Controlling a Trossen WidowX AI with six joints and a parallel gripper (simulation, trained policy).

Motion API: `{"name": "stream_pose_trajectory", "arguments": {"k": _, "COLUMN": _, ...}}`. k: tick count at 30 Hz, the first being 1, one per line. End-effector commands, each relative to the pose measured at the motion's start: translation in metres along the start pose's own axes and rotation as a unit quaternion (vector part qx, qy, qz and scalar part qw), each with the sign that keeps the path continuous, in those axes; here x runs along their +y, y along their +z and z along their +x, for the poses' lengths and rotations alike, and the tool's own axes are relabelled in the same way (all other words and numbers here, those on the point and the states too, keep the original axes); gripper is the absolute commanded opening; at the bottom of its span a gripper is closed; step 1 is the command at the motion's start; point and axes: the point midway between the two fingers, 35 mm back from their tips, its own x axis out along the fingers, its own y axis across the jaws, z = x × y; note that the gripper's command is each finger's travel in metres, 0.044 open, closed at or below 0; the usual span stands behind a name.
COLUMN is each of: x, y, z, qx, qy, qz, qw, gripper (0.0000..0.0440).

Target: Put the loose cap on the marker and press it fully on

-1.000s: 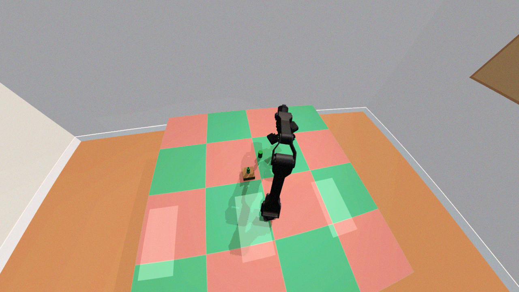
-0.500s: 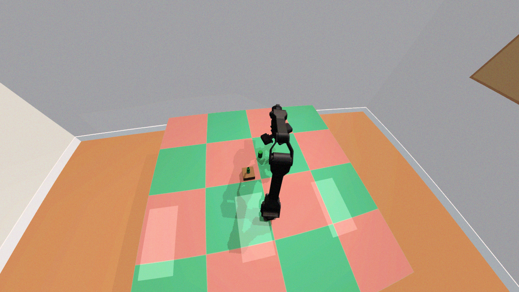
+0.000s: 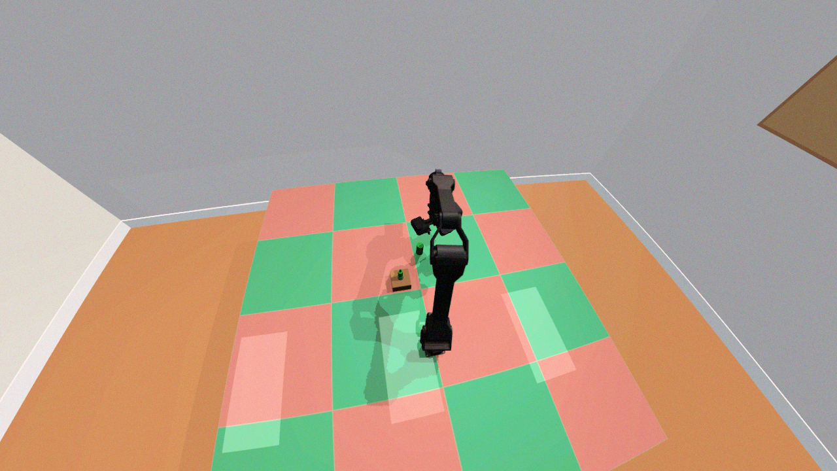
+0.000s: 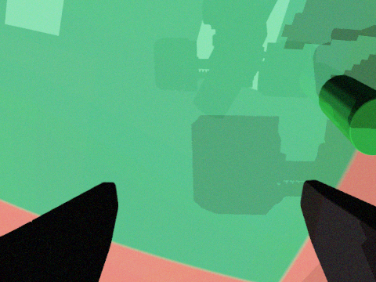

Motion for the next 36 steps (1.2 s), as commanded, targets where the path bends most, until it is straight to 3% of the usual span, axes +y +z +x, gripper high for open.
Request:
{"name": "stream_pose_trajectory", "arguments": {"k": 1, "x": -0.009, "y": -0.002, "z": 0.000, "qx": -0.004, "qy": -0.014, "qz": -0.001, "qw": 1.000, "gripper": 0.0318}}
{"name": "stream_pose_trajectory", "arguments": {"k": 36, "x": -0.069, "y": 0.008, "z": 0.026, "qx": -0.077, "qy": -0.105, "qz": -0.058, "qw": 0.990, "gripper": 0.0293}}
